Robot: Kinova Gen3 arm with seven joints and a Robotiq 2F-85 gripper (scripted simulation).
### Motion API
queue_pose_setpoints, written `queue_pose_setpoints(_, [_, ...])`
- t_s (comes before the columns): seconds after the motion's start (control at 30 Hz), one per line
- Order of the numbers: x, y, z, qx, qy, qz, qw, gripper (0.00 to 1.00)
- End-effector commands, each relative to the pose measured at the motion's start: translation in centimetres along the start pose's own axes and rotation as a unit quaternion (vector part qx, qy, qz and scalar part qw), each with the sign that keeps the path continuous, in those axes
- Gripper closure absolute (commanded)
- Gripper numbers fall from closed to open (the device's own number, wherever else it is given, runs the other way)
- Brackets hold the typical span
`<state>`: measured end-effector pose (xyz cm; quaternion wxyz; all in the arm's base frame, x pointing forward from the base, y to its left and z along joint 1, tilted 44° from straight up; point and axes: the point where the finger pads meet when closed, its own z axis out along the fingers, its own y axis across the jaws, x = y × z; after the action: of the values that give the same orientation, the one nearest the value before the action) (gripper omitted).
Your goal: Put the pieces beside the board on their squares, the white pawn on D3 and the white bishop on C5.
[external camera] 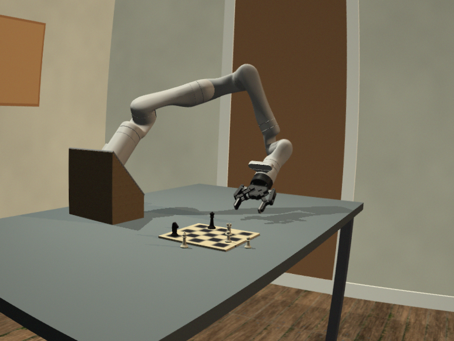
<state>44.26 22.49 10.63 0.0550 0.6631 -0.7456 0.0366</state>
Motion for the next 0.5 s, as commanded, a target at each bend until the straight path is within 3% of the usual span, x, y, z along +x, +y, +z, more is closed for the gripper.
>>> queue_pose_setpoints(0.0, [0.1, -0.1, -0.1, 0.001, 0.000, 0.001, 1.000, 0.00])
queue_pose_setpoints(0.3, [0.2, -0.1, -0.2, 0.001, 0.000, 0.000, 1.000, 0.00])
queue_pose_setpoints(0.47, [1.5, -0.1, -1.2, 0.001, 0.000, 0.000, 1.000, 0.00])
